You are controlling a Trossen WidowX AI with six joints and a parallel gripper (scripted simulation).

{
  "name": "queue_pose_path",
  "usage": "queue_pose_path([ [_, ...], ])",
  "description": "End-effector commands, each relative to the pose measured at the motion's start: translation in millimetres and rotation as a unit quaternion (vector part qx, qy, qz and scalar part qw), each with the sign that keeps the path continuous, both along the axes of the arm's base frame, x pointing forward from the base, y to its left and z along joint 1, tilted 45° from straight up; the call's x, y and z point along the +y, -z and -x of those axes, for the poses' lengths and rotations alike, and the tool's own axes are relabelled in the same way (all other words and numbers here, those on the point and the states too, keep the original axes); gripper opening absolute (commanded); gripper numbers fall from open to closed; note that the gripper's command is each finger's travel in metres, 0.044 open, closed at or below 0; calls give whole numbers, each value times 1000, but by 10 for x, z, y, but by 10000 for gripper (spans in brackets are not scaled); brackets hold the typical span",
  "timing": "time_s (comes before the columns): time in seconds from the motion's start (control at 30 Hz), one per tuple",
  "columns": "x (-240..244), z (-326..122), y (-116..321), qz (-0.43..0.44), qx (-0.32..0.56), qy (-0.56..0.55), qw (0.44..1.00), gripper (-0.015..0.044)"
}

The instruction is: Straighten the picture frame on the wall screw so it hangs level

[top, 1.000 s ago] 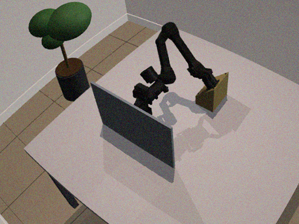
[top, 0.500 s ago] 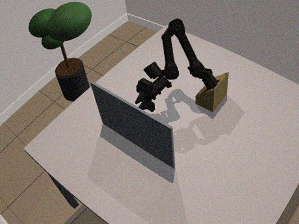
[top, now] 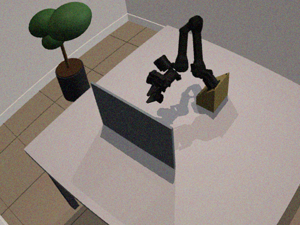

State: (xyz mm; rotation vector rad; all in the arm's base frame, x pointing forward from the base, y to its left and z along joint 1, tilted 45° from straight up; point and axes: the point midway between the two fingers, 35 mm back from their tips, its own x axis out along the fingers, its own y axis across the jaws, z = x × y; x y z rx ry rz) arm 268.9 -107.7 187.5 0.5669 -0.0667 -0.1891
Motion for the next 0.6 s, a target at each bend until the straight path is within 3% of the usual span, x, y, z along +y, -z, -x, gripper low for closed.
queue_pose_path([
  [0.0,190,69,-134,46,0,-1,999,260],
  [0.23,485,270,-216,121,16,-1,992,260],
  [0.57,491,277,-217,123,16,-1,992,260],
])
